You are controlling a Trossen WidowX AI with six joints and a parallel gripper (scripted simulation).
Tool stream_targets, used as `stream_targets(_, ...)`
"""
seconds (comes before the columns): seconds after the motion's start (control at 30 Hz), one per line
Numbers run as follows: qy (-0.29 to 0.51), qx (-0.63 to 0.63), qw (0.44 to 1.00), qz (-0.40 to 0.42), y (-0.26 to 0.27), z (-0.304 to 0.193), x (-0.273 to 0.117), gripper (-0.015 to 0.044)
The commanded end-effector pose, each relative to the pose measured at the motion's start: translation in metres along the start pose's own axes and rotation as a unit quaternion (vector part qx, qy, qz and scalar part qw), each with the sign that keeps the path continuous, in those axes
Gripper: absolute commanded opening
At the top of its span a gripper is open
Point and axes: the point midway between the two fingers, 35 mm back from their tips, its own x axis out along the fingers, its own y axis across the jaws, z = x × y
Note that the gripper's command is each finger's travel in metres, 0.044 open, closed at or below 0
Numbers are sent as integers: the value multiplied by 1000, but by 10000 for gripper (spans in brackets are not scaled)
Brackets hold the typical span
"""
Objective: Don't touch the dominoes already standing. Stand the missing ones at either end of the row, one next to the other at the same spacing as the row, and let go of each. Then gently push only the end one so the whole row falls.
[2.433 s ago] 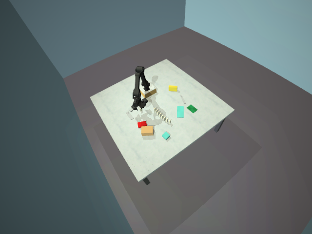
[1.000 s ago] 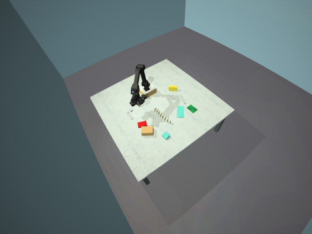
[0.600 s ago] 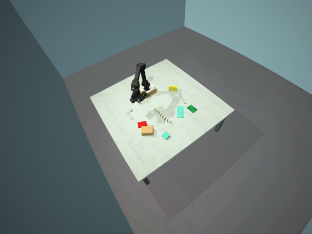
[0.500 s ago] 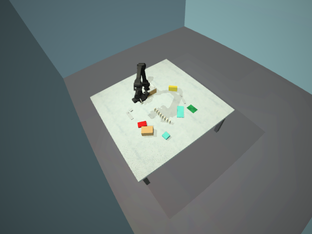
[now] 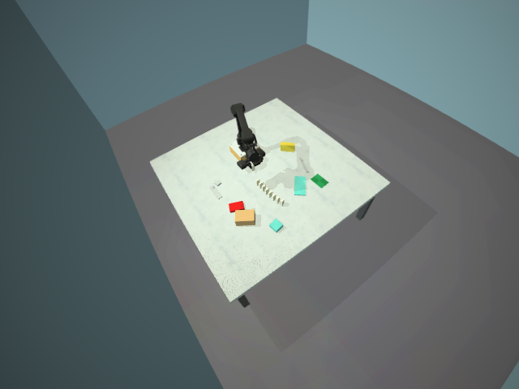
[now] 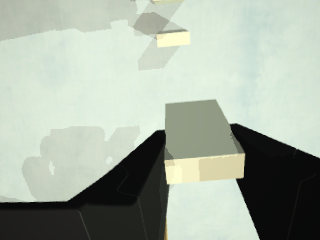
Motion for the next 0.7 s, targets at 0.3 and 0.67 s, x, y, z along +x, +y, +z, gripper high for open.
stream_targets(0.3, 6, 1, 1000, 3, 0, 3, 73, 107)
stream_targets(0.67, 8, 2, 1000, 4, 4, -6, 126, 107)
